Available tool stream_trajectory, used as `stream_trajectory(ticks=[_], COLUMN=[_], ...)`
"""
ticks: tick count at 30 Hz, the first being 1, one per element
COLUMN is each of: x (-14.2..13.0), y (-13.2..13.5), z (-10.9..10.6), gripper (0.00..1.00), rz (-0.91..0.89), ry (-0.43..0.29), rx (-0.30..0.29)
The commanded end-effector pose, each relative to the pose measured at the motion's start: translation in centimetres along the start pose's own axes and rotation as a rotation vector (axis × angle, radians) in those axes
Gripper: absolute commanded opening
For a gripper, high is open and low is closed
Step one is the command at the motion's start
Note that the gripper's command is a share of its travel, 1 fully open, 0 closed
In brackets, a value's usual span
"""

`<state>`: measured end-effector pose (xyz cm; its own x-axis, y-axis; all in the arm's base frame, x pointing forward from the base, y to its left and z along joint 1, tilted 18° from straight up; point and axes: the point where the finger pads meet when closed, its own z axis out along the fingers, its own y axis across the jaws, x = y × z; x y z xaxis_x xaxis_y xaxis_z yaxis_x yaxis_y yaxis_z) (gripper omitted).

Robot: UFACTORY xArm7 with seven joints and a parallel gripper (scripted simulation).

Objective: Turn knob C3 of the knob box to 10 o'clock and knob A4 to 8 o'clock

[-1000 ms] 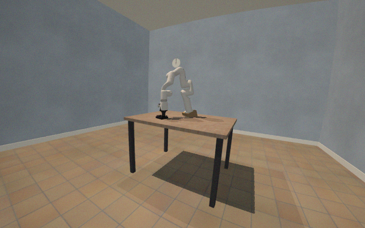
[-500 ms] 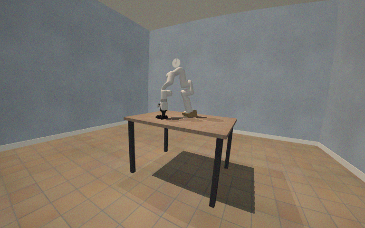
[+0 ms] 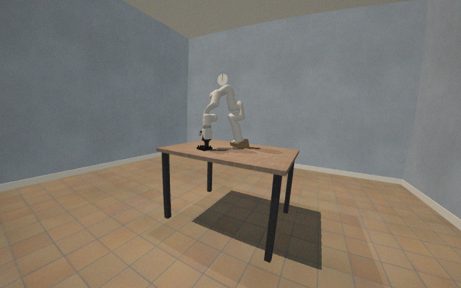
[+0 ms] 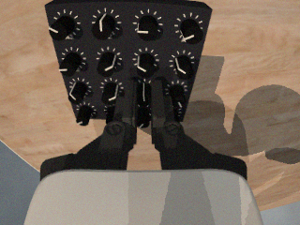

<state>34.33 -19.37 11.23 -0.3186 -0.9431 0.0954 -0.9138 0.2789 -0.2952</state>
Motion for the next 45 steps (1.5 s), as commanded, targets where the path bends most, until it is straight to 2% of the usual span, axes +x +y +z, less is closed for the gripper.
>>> stream_trajectory(ticks=[1,2,27,40,45], x=[0.0,0.0,0.0,0.0,0.0], y=[-0.1,-0.1,-0.1,-0.1,-0.1], z=[-0.1,-0.1,-0.2,-3.1,-3.5], gripper=[0.08,0.19,0.19,0.19,0.19], rz=[0.0,0.0,0.0,0.0,0.0], ry=[0.0,0.0,0.0,0.0,0.0], rx=[0.003,0.003,0.003,0.003,0.003])
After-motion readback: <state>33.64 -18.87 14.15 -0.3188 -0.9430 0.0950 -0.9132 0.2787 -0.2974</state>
